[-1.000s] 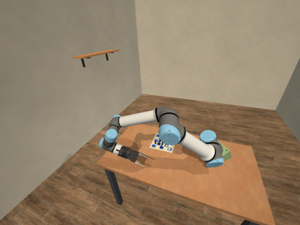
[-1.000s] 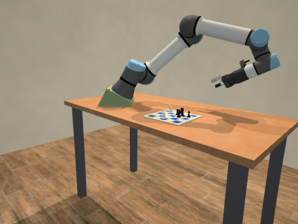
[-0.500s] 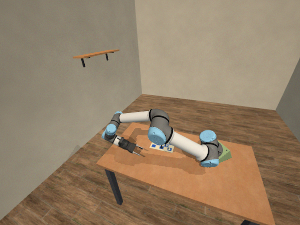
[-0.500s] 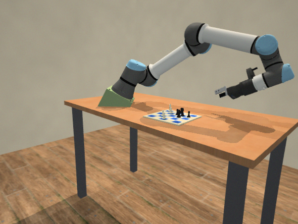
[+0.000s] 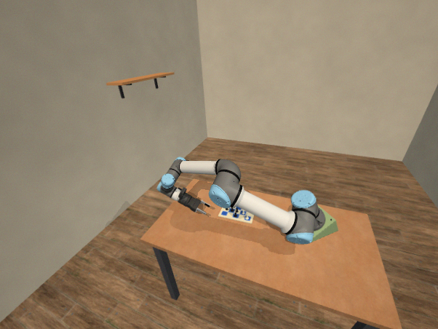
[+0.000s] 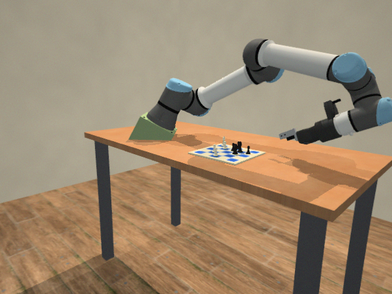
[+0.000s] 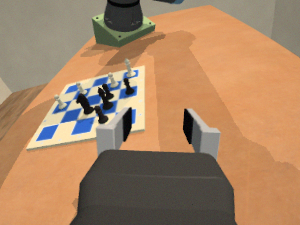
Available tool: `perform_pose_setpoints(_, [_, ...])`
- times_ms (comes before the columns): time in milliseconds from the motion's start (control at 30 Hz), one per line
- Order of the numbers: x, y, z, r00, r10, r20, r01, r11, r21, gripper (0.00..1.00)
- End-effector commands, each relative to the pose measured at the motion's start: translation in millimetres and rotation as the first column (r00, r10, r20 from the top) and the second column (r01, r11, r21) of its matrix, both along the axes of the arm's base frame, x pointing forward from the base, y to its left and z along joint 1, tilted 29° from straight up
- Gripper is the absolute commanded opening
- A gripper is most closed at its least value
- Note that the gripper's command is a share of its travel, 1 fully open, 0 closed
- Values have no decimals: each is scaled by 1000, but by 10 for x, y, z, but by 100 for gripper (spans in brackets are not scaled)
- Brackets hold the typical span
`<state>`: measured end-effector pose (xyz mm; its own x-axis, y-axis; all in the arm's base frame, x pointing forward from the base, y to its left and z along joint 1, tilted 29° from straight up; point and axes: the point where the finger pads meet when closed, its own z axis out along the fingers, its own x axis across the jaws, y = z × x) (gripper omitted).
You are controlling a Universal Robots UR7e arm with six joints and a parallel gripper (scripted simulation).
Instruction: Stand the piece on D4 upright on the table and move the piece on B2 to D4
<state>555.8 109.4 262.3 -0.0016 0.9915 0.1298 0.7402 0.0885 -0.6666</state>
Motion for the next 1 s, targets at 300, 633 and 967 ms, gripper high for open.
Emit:
perform_pose_setpoints(300, [417,-946,-459,996,91,0,-90,983,161,100])
perform_pose_setpoints(633, [468,-1134,-555,994,107,4,-106,976,191,100])
perform_pose_setpoints(967, [476,-1165,-571,994,110,5,-108,975,196,100])
